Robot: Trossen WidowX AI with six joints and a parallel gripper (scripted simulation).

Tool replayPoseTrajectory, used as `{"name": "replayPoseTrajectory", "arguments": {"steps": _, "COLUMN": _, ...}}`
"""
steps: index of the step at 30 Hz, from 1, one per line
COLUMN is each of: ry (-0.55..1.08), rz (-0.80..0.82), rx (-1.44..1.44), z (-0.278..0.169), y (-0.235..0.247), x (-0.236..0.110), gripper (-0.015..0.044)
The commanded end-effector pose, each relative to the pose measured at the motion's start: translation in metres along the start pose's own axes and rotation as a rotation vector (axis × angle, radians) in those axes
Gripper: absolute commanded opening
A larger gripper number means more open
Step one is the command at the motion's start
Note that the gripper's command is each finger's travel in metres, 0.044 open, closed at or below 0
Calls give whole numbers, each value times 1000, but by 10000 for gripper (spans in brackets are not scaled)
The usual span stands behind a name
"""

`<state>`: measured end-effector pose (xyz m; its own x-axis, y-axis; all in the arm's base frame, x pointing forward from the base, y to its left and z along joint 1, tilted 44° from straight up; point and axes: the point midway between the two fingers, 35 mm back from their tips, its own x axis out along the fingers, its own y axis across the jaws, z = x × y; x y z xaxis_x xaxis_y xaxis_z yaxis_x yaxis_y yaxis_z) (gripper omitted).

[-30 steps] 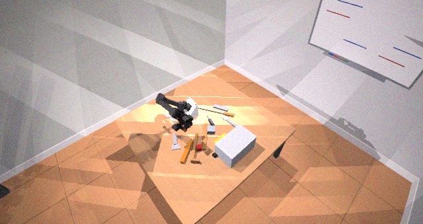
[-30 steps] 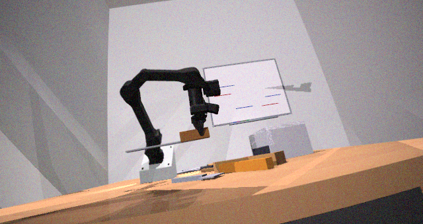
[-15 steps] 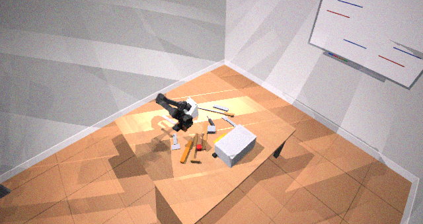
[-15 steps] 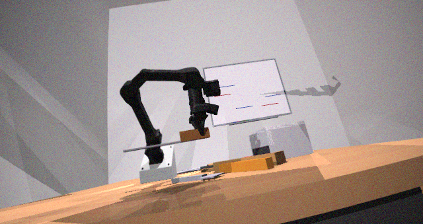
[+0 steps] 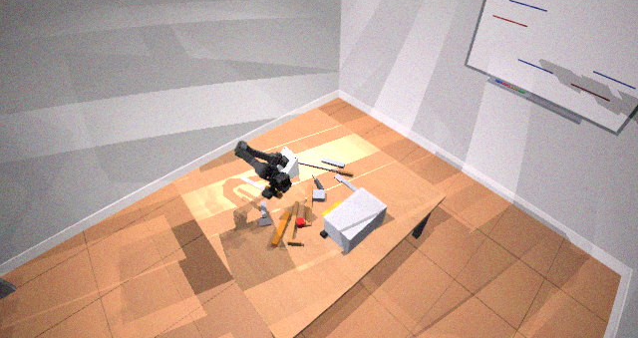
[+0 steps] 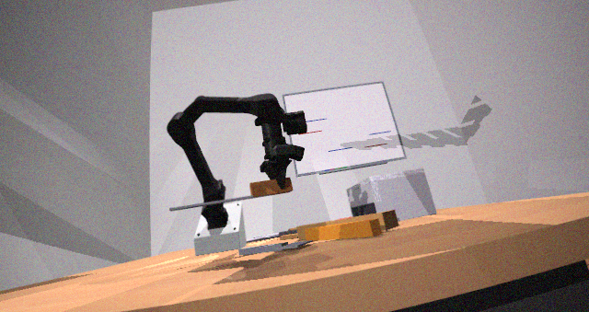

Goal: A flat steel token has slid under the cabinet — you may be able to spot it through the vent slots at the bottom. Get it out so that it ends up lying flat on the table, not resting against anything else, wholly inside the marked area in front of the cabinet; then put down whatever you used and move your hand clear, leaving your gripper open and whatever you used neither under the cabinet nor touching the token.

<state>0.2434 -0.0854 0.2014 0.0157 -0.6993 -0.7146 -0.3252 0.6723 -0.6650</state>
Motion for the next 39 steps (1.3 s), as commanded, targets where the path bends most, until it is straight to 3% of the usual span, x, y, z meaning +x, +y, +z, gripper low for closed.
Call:
{"name": "replayPoseTrajectory", "arguments": {"steps": 1, "ry": 0, "rz": 2, "rx": -31, "z": 0, "y": 0, "x": -1, "gripper": 0}}
{"name": "replayPoseTrajectory", "arguments": {"steps": 39, "ry": 0, "rz": 2, "rx": -334, "z": 0, "y": 0, "x": -1, "gripper": 0}}
